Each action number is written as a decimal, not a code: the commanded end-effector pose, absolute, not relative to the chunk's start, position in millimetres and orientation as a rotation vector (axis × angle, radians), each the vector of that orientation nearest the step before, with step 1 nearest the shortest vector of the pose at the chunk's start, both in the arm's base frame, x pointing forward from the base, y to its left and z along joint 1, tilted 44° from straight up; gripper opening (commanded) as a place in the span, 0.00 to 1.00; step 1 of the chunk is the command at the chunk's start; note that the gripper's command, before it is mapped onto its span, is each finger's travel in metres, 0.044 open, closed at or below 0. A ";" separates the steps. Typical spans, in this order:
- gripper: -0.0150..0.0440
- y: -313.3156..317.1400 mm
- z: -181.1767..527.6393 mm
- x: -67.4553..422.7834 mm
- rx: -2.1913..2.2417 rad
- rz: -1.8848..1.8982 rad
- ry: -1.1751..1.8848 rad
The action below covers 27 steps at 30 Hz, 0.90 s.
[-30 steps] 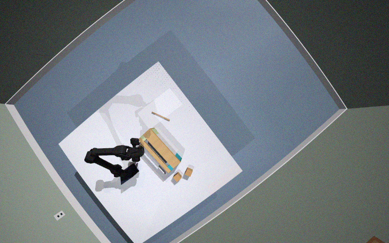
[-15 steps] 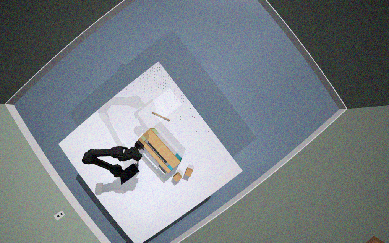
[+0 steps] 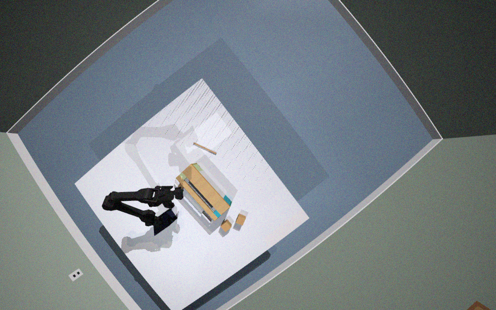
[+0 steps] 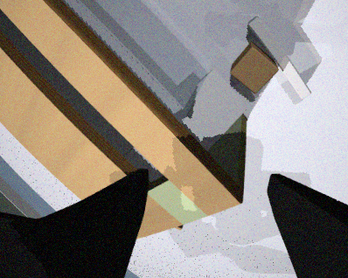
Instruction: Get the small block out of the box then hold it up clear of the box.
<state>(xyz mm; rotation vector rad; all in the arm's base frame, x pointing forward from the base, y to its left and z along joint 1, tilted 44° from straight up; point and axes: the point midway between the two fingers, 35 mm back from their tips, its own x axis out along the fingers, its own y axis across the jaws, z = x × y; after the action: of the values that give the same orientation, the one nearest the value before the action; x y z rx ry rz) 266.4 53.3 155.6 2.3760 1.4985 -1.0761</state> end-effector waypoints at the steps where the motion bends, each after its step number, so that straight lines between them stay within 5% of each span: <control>1: 0.74 54.7 155.0 252.4 2.894 -1.856 1.156; 20: 0.74 55.1 154.8 252.2 2.898 -1.863 1.152; 27: 0.74 71.1 146.3 247.9 2.488 -1.204 1.422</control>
<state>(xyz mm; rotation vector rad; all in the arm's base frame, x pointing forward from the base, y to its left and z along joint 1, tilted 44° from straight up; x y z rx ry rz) 252.6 62.3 152.4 2.7162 1.3109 -1.5277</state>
